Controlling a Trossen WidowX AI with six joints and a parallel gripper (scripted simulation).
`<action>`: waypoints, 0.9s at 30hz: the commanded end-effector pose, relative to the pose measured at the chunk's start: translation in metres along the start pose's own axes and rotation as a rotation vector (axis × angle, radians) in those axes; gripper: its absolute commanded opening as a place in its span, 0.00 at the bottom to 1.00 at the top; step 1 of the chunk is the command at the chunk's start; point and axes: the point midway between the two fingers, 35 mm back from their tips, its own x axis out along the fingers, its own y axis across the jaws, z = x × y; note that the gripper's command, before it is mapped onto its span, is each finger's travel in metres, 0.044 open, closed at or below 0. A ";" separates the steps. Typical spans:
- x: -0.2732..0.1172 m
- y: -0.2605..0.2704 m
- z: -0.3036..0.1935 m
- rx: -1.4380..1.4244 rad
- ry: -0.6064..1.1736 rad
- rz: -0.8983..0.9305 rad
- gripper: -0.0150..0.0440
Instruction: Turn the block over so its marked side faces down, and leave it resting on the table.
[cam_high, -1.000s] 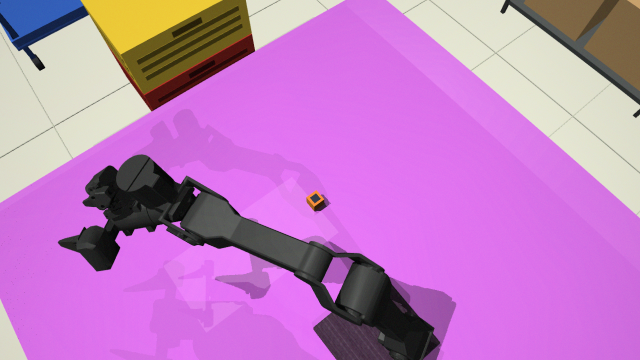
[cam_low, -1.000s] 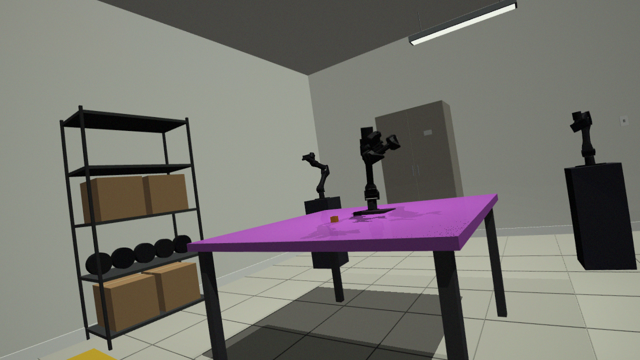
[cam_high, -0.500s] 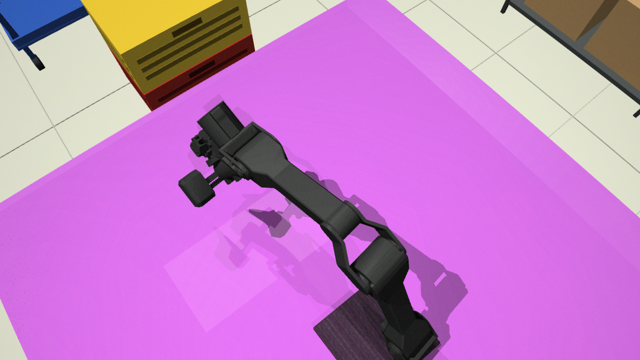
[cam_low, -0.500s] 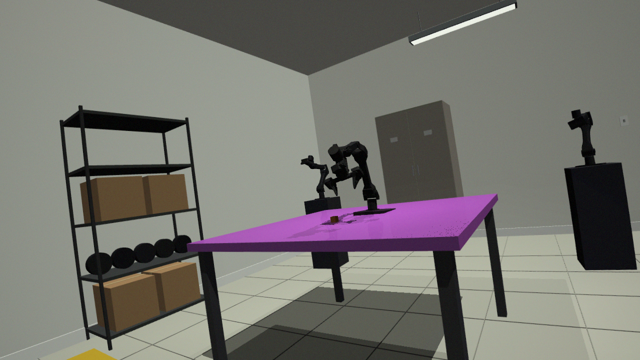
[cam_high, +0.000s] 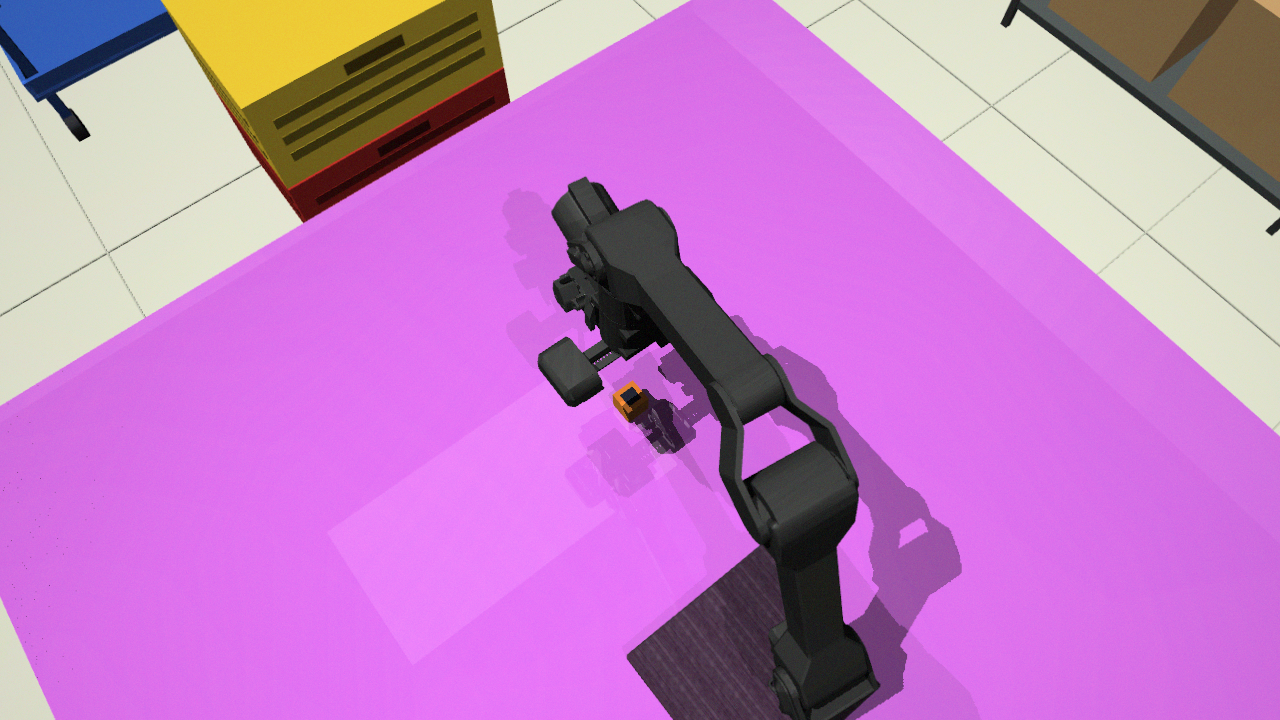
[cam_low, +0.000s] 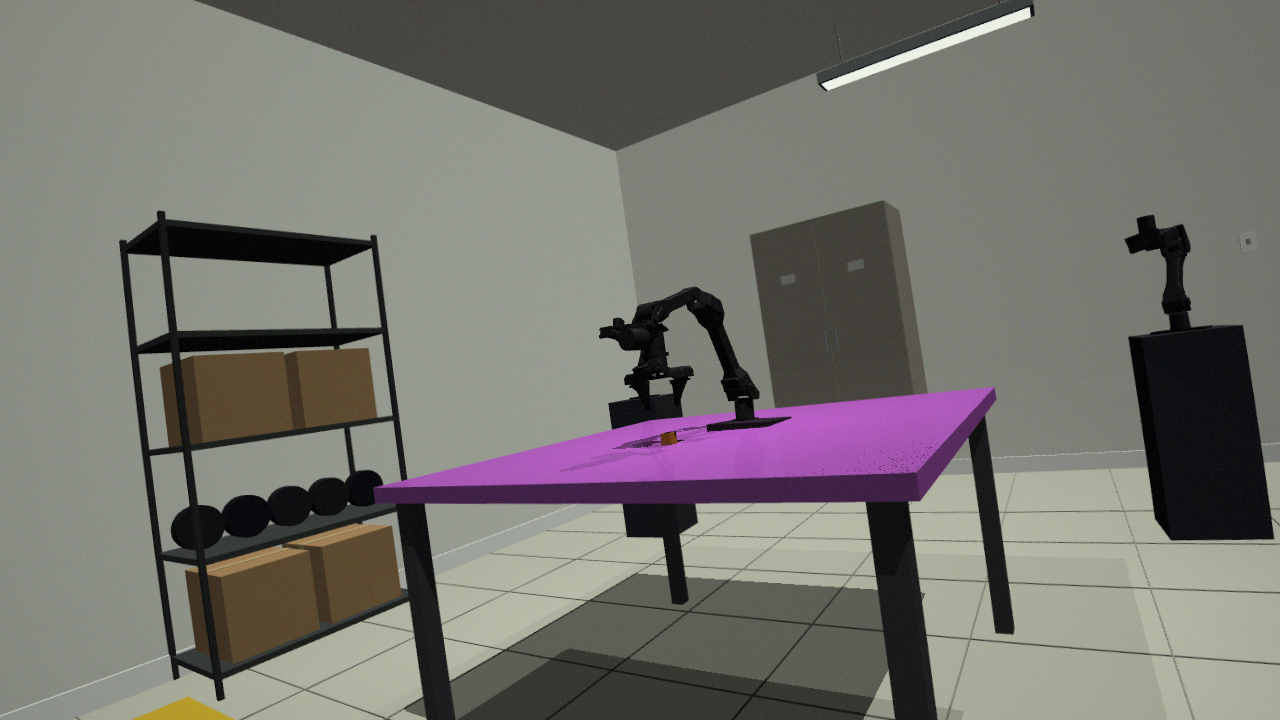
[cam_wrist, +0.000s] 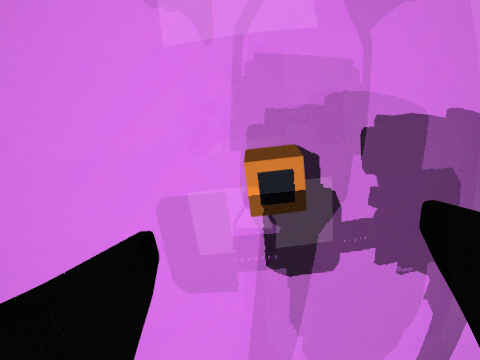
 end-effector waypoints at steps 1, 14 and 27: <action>0.001 -0.001 -0.007 -0.016 0.033 -0.007 1.00; 0.049 0.000 -0.009 -0.016 0.033 -0.007 1.00; 0.066 0.000 -0.009 -0.016 0.033 -0.007 1.00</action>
